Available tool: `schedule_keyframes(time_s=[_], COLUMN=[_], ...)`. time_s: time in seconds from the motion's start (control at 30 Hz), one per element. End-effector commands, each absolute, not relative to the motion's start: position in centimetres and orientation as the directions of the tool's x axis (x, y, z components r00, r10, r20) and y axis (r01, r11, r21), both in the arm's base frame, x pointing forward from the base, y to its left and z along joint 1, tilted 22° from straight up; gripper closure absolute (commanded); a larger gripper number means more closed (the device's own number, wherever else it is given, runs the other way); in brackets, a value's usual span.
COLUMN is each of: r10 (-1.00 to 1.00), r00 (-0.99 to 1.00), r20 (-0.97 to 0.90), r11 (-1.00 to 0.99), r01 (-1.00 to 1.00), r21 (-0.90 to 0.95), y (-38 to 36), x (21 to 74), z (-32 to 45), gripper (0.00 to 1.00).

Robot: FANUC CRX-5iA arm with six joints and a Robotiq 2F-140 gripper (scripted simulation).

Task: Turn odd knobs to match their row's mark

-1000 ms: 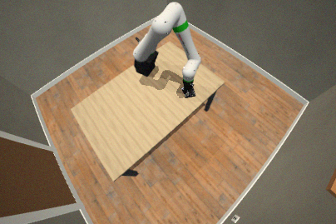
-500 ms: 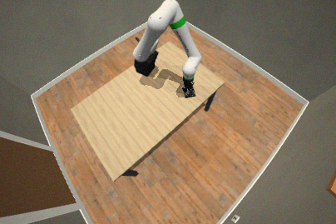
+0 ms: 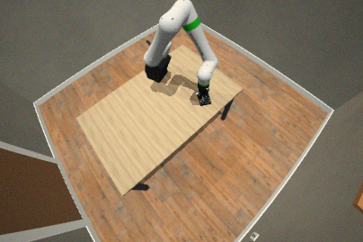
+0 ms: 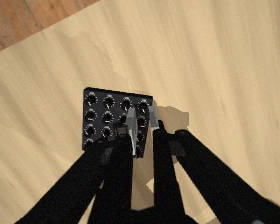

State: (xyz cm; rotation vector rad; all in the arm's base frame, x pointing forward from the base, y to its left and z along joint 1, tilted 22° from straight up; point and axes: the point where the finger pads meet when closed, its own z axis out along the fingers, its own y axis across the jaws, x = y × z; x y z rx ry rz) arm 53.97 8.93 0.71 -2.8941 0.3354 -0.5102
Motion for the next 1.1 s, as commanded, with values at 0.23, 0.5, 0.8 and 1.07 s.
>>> schedule_keyframes(time_s=[0.23, 0.5, 0.8, 1.07], r10=[-0.252, -0.252, -0.252, -0.252], r00=[0.915, 0.915, 0.915, 0.915], r20=[0.314, 0.314, 0.314, 0.314], r11=[-0.958, -0.958, -0.958, -0.958], r01=[-0.189, -0.189, -0.189, -0.189], r21=[-0.218, -0.218, -0.218, -0.218], y=[8.8, 8.3, 7.7, 7.5], x=[53.6, 52.5, 50.8, 50.5], z=[1.8, 4.5, 9.0, 9.9], gripper=[0.00, 0.00, 0.00, 0.00])
